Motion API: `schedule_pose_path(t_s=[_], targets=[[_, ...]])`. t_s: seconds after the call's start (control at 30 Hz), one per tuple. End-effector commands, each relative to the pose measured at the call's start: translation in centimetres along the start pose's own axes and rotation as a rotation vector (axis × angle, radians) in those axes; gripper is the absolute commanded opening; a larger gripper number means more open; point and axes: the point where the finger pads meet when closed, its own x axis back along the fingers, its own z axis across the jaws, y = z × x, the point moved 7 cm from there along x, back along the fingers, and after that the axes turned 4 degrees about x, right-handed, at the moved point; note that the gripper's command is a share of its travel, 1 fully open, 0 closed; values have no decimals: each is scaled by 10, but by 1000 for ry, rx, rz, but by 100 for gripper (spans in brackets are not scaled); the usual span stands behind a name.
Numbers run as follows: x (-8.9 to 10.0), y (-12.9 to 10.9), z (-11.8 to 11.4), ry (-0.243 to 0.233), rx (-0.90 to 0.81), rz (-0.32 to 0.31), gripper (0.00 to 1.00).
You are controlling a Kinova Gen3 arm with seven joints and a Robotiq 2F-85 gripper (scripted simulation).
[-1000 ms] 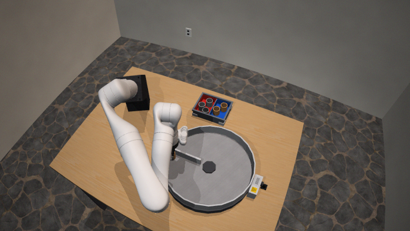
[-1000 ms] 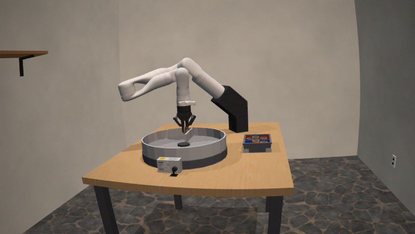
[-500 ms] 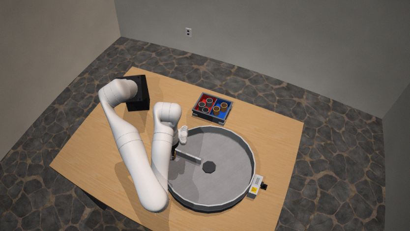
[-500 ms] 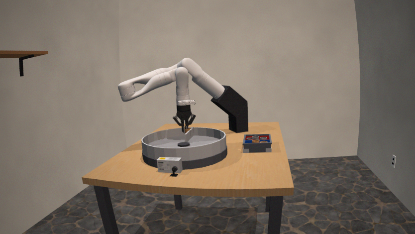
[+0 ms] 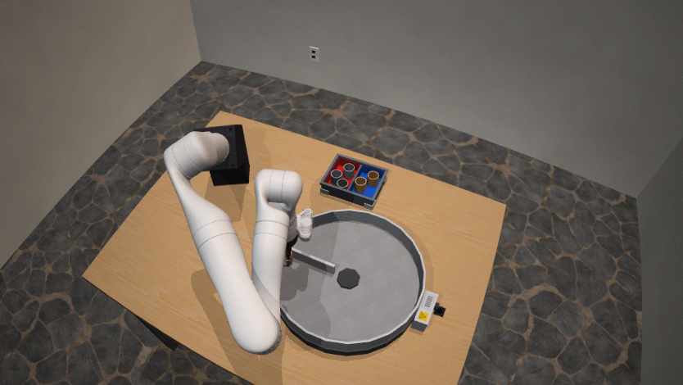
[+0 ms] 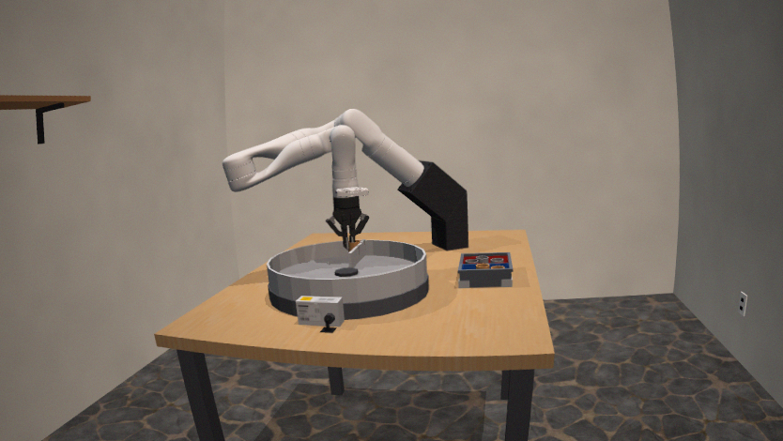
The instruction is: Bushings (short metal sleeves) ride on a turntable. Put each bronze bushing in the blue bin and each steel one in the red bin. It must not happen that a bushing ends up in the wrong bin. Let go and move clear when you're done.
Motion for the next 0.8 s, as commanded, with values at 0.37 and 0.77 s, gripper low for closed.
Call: schedule_pose_path(t_s=[0.37,0.77], targets=[[3,0,0,2,2,5,0],[8,4,-2,14,9,32,0]])
